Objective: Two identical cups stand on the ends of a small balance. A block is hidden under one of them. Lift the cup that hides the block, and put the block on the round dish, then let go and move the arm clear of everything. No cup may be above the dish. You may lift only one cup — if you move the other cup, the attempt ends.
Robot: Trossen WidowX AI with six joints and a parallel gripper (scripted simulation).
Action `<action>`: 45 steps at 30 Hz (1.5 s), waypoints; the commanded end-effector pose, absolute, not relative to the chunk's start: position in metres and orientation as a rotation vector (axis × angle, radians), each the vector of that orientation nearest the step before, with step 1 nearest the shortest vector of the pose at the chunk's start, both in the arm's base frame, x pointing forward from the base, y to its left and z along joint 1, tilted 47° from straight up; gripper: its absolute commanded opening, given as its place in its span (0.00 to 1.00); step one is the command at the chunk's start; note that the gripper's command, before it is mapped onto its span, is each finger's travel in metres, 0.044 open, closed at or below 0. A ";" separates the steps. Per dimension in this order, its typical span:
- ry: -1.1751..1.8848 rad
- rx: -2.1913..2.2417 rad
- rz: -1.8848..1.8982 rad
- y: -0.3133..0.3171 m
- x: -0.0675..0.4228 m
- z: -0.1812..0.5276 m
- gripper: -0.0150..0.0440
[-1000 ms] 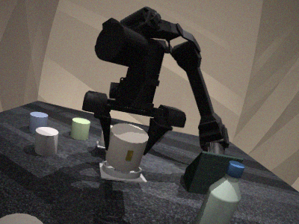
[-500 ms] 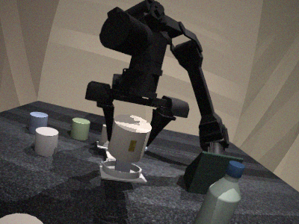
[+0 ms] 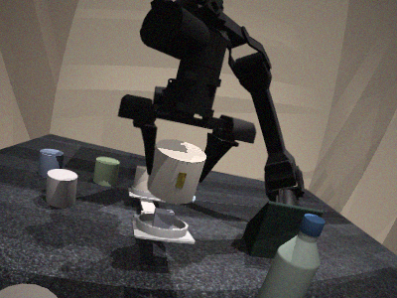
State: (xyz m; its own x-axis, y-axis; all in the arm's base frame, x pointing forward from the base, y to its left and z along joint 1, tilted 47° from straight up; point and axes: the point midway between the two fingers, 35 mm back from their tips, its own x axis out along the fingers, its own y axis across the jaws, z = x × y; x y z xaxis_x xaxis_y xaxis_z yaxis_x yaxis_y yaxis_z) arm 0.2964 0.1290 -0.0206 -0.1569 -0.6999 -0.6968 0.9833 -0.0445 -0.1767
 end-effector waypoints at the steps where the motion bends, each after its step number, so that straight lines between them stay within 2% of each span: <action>1: 0.744 0.515 -1.589 0.135 0.297 -0.015 0.25; 45: 0.745 0.506 -1.589 0.135 0.296 -0.014 0.25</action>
State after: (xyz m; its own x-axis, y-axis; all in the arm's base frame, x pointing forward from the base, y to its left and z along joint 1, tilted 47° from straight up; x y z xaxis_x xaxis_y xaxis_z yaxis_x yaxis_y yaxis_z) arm 0.2961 0.1349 -0.0133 -0.1575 -0.7001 -0.6965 0.9832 -0.0456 -0.1765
